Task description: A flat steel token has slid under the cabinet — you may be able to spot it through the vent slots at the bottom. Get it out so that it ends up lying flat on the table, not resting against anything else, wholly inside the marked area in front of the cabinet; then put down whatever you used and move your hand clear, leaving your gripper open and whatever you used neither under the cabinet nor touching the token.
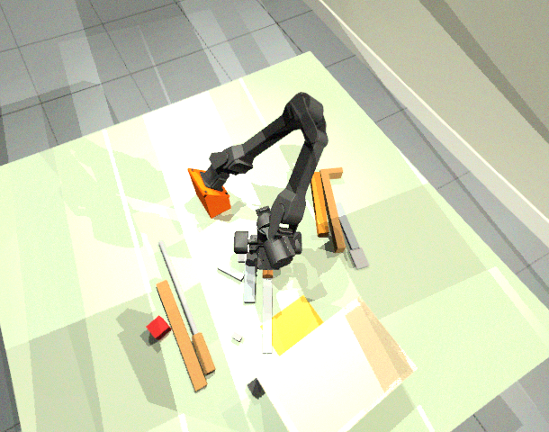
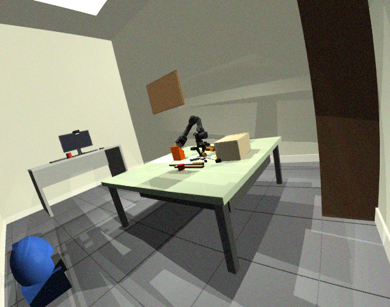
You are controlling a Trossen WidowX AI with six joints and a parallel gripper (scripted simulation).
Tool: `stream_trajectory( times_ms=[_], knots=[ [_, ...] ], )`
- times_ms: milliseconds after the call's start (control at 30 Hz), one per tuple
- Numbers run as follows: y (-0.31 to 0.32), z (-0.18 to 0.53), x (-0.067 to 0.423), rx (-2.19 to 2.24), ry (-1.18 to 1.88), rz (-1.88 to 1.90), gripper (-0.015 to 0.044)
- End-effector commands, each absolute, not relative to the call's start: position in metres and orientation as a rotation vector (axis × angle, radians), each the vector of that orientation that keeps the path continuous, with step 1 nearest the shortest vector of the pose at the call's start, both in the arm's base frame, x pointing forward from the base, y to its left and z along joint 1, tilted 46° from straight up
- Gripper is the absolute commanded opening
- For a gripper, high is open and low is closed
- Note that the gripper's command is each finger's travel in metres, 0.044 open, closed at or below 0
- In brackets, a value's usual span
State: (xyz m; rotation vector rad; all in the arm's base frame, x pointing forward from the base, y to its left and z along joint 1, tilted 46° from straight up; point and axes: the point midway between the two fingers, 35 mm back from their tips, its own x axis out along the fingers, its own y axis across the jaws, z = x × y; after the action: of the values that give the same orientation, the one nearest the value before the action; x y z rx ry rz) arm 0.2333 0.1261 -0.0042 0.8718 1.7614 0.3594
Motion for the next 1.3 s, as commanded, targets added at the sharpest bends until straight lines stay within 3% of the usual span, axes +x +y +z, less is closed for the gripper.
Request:
stream_trajectory(
  times_ms=[0, 1267],
  knots=[
    [0.122, -0.008, 0.236, 0.872, 1.758, 0.354, 0.0],
    [0.095, -0.037, 0.248, 0.87, 1.757, 0.353, 0.0]
  ],
)
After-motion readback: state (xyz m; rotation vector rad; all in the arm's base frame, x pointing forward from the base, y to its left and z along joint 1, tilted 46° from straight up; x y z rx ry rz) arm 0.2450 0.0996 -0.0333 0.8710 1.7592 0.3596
